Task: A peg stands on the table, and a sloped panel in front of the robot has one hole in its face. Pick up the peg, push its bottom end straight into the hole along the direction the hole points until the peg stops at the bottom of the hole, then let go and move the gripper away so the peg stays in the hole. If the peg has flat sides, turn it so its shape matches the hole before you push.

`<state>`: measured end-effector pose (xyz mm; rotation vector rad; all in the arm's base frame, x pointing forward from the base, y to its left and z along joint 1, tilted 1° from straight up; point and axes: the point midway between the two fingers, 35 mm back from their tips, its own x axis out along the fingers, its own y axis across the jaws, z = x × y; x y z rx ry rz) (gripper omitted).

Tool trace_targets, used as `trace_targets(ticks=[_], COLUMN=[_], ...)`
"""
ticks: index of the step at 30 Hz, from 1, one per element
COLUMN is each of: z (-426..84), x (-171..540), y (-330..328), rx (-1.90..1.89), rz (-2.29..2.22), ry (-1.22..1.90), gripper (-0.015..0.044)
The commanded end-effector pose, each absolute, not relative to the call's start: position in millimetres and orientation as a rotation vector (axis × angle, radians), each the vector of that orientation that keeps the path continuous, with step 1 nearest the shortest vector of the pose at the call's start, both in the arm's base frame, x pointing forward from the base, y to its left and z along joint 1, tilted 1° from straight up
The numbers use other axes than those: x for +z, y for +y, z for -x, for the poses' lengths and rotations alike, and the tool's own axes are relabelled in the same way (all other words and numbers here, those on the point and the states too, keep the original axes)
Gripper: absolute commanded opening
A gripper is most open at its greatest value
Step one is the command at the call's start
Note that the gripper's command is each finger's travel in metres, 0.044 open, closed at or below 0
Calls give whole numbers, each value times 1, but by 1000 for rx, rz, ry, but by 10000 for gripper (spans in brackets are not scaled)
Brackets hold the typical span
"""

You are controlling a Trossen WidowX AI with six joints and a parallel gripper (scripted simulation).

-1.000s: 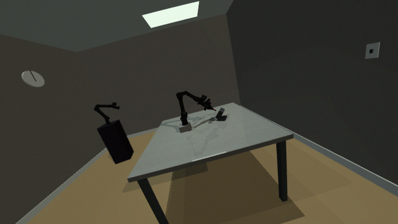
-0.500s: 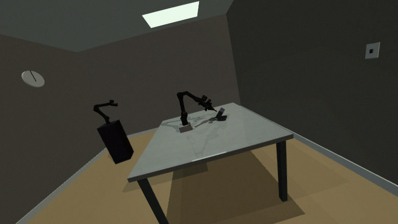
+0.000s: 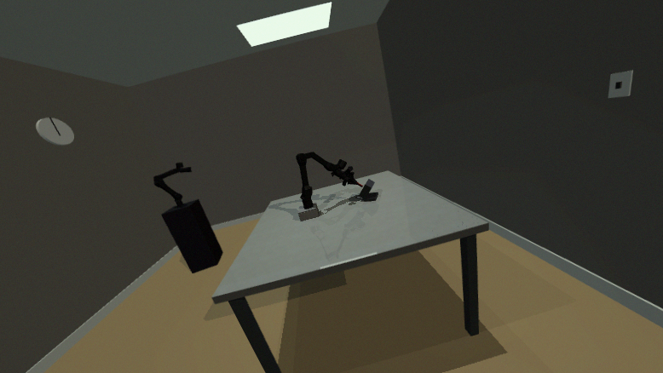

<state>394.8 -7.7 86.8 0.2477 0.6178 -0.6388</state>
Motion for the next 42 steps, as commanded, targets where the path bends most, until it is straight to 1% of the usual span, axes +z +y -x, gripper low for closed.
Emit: trace_targets(ticks=[1,42], z=[-394,-406], x=[88,77], y=[-8,-12], rx=[-639,-639], rz=[-249,-249], ry=[617,616], gripper=[0,0])
